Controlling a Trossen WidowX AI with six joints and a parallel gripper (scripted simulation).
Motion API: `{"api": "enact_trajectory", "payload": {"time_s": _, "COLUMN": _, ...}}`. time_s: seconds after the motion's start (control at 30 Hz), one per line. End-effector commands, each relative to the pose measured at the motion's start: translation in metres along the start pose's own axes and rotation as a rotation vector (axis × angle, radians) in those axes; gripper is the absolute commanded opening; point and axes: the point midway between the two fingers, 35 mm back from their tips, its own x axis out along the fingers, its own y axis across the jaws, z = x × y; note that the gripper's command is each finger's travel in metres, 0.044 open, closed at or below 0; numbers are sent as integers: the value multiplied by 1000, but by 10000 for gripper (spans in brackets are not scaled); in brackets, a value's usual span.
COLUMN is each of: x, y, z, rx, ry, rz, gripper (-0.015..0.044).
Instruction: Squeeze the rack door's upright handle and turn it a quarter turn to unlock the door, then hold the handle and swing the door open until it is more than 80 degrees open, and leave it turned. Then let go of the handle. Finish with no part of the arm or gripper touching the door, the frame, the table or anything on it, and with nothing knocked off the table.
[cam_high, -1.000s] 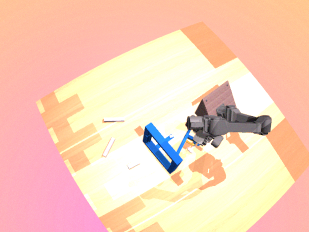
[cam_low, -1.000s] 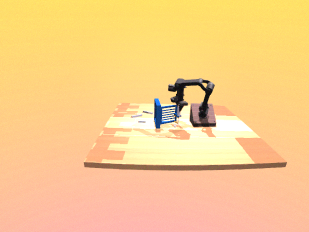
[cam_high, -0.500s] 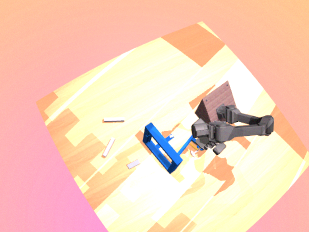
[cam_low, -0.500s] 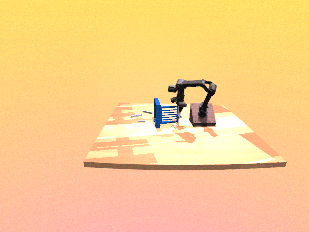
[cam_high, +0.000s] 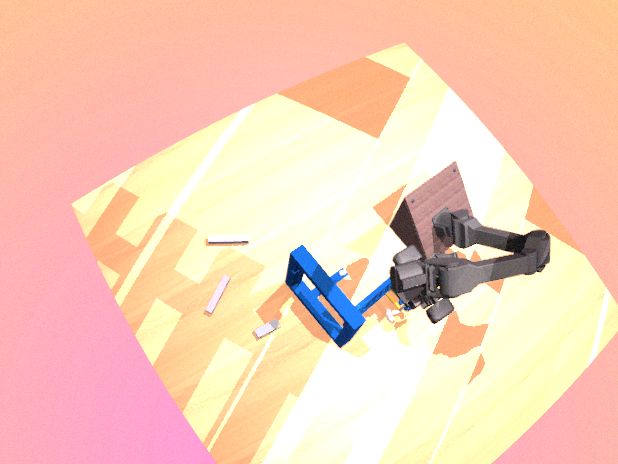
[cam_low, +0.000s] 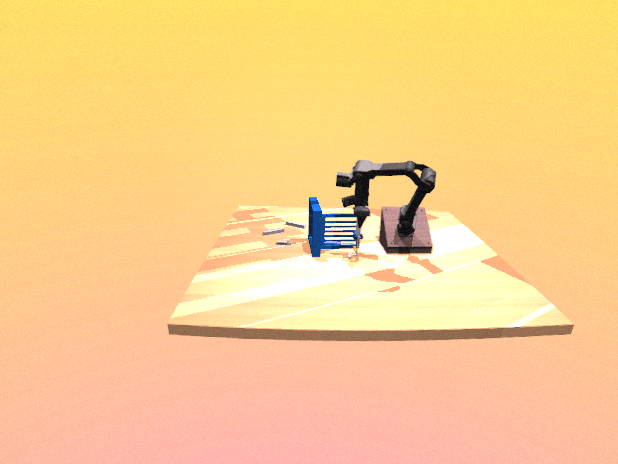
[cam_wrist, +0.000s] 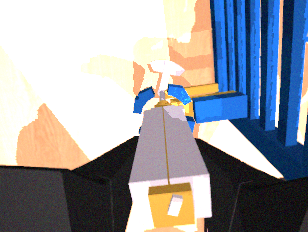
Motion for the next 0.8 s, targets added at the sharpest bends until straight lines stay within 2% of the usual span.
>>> {"api": "enact_trajectory", "payload": {"time_s": 0.0, "x": 0, "y": 5, "z": 1, "rx": 31, "ry": -3, "rz": 5, "gripper": 21}}
{"api": "enact_trajectory", "payload": {"time_s": 0.37, "x": 0, "y": 5, "z": 1, "rx": 31, "ry": -3, "rz": 5, "gripper": 21}}
{"api": "enact_trajectory", "payload": {"time_s": 0.7, "x": 0, "y": 5, "z": 1, "rx": 31, "ry": -3, "rz": 5, "gripper": 284}}
{"api": "enact_trajectory", "payload": {"time_s": 0.77, "x": -1, "y": 5, "z": 1, "rx": 32, "ry": -4, "rz": 5, "gripper": 294}}
